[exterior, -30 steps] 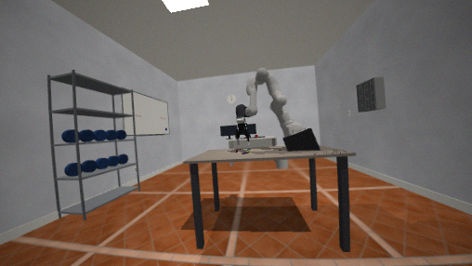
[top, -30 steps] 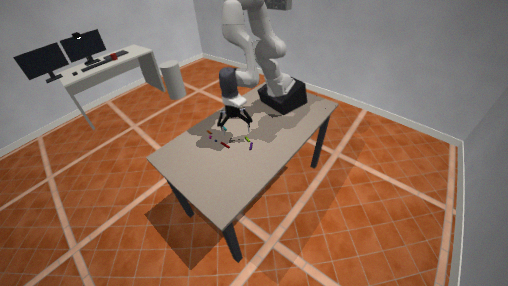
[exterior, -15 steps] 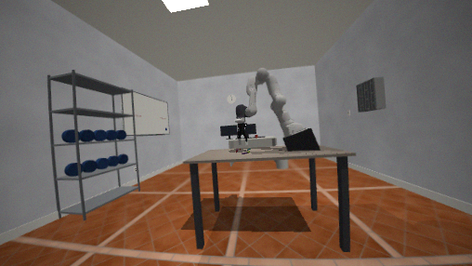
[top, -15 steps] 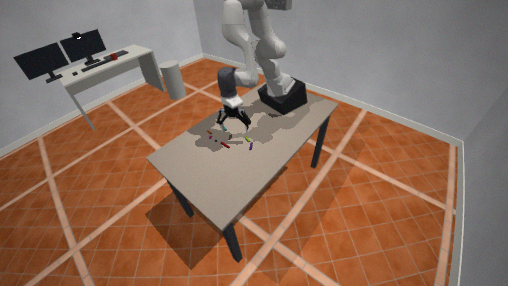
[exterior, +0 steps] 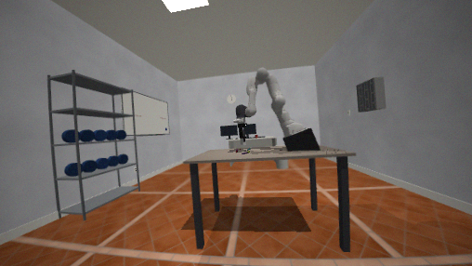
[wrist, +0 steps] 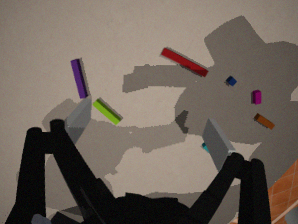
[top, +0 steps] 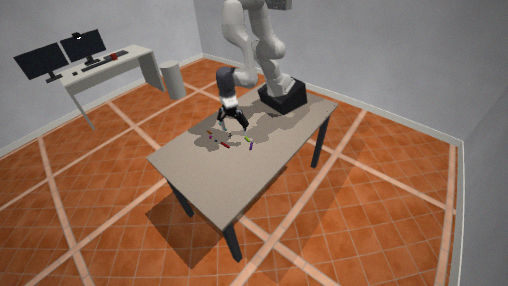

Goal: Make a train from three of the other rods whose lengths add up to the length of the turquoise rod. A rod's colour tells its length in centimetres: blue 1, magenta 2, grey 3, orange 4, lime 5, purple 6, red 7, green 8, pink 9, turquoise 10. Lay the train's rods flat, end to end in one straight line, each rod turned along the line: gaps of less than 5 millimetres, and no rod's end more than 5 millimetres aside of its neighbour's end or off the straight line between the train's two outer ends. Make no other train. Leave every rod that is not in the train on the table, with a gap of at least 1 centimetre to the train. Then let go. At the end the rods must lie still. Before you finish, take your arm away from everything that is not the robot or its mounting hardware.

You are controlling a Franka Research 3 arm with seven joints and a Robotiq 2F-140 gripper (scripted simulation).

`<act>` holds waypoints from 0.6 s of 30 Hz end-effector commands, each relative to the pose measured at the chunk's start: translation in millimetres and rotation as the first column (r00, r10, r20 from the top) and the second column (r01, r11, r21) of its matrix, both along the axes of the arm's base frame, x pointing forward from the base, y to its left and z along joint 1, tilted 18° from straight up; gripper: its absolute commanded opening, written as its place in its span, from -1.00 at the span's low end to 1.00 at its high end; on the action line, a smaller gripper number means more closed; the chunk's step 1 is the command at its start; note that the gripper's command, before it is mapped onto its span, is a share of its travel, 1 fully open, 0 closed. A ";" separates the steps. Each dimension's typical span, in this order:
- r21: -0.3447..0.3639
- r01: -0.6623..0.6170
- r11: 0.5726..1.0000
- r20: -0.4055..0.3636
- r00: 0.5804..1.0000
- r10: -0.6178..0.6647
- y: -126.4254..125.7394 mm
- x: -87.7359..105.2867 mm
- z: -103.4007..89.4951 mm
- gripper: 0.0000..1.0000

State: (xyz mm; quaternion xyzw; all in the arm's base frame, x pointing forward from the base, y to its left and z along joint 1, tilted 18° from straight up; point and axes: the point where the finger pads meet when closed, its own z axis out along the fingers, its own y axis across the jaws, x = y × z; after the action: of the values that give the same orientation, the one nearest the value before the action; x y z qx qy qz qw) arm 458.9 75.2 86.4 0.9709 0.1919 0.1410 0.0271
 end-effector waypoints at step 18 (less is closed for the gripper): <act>0.114 0.435 0.893 -0.008 0.899 -0.437 -11.9 3.0 1.8 1.00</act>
State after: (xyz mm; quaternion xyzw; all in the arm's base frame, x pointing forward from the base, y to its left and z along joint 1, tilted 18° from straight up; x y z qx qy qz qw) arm 460.9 65.0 87.2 0.9889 0.0353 0.1443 0.0031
